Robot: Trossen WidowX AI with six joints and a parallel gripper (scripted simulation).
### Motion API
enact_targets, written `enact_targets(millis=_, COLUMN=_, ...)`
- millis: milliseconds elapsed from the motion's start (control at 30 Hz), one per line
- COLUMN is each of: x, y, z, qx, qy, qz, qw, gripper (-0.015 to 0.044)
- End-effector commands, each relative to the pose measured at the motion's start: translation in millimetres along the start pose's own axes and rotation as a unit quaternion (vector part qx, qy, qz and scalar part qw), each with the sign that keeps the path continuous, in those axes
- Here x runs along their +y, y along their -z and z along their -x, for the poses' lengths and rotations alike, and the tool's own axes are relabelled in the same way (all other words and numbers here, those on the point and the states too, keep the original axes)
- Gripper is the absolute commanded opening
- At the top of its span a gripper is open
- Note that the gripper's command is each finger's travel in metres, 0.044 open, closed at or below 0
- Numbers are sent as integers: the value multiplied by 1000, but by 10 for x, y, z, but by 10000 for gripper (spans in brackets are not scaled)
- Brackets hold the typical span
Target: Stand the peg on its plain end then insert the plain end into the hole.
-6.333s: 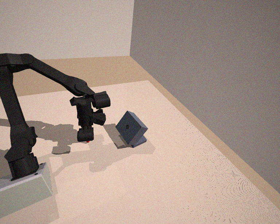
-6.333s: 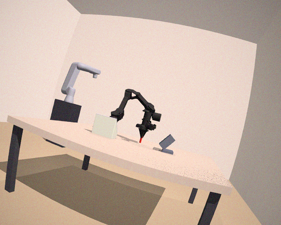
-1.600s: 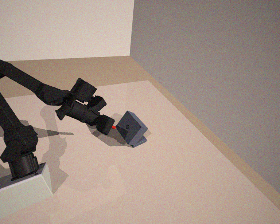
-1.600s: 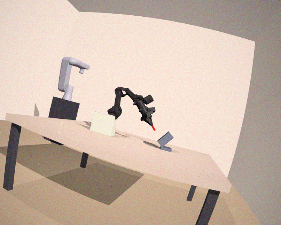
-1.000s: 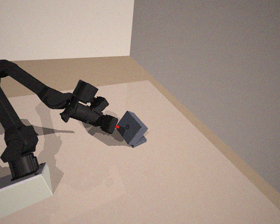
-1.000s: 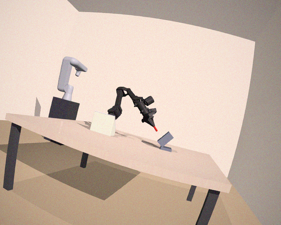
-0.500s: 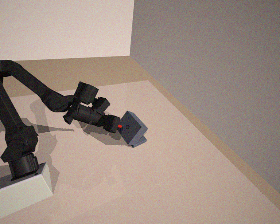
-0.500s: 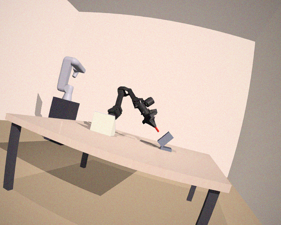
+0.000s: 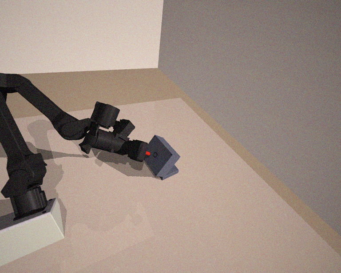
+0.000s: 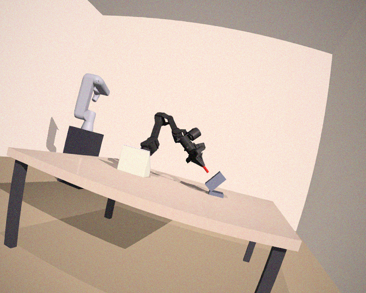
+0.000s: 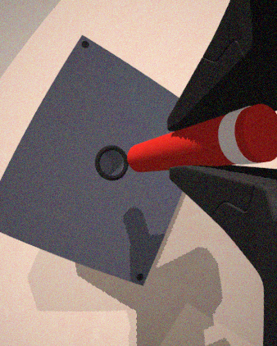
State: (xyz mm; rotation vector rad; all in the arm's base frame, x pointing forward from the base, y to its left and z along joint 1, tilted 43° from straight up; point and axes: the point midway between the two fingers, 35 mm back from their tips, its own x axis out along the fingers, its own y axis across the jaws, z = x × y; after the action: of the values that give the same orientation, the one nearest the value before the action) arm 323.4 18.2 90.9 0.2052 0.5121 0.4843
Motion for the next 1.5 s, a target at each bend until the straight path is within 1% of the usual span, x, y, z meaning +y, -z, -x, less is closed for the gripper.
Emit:
enact_targets(millis=0, x=-6, y=6, z=-21, qx=-4, qy=3, qz=-2, qw=1000, gripper=0)
enact_targets(millis=400, x=3, y=-1, z=-84, qx=-17, qy=5, qz=-2, qw=1000, gripper=0)
enact_targets(millis=967, x=10, y=-3, z=-313, qx=-23, qy=5, qz=0, qw=1000, gripper=0)
enact_targets(millis=1467, x=19, y=7, z=-271, qx=-21, qy=3, qz=1, qw=1000, gripper=0)
